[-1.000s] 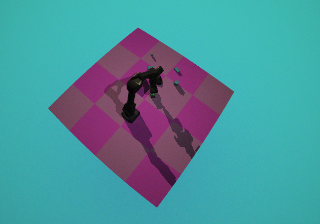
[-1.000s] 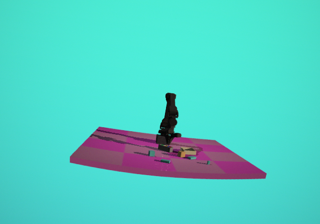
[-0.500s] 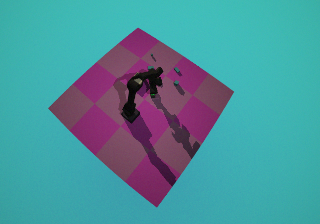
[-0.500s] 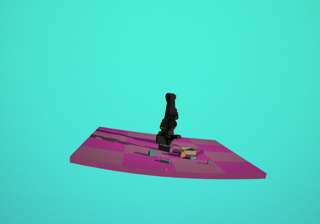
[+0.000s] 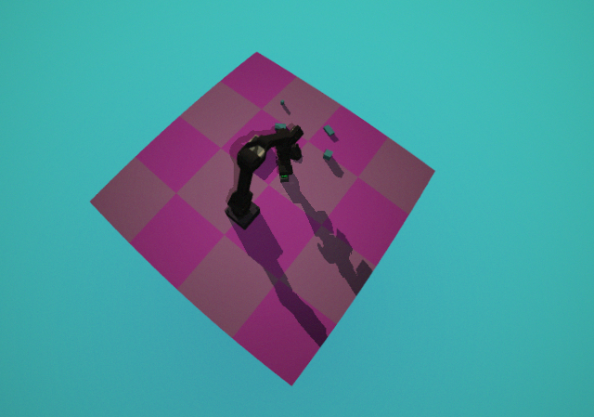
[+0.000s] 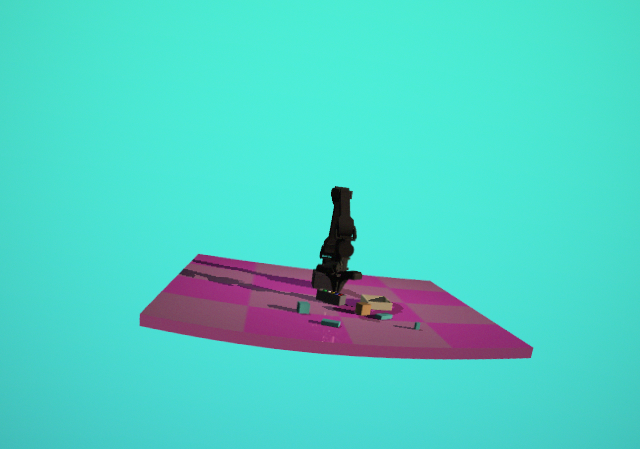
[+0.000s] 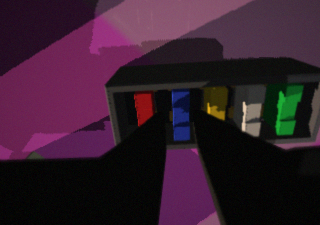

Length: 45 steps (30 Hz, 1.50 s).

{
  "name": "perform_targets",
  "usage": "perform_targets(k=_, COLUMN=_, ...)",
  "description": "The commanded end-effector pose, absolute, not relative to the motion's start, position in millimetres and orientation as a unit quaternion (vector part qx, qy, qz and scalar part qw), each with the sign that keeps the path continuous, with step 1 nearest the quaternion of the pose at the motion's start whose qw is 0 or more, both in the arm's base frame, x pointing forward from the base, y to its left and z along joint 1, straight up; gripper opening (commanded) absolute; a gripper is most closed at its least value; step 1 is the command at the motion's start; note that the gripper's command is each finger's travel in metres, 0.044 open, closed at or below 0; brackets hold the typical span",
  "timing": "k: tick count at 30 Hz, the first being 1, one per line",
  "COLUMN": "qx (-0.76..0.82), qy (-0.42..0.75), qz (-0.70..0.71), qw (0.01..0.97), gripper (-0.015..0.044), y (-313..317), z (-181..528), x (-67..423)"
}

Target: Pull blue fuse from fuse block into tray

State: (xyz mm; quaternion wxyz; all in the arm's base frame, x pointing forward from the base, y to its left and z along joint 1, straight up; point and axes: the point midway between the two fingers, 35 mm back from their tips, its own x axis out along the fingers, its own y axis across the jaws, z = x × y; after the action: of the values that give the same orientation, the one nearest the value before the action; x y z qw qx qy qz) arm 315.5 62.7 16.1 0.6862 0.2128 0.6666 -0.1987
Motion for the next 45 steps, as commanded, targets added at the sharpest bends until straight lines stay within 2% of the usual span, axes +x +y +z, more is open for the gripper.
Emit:
perform_targets(k=1, qx=0.210, qy=0.667, qz=-0.201, qw=0.686, gripper=0.0073, y=61.9, z=11.0, x=314.5)
perform_targets(k=14, qx=0.210, qy=0.667, qz=-0.201, qw=0.686, gripper=0.0073, y=62.0, z=7.7, x=314.6)
perform_targets(k=25, qx=0.212, qy=0.668, qz=-0.199, qw=0.685, gripper=0.0000, y=62.7, z=8.8, x=315.1)
perform_targets(k=45, qx=0.212, qy=0.668, qz=-0.199, qw=0.685, gripper=0.0000, y=62.7, z=16.8, x=315.3)
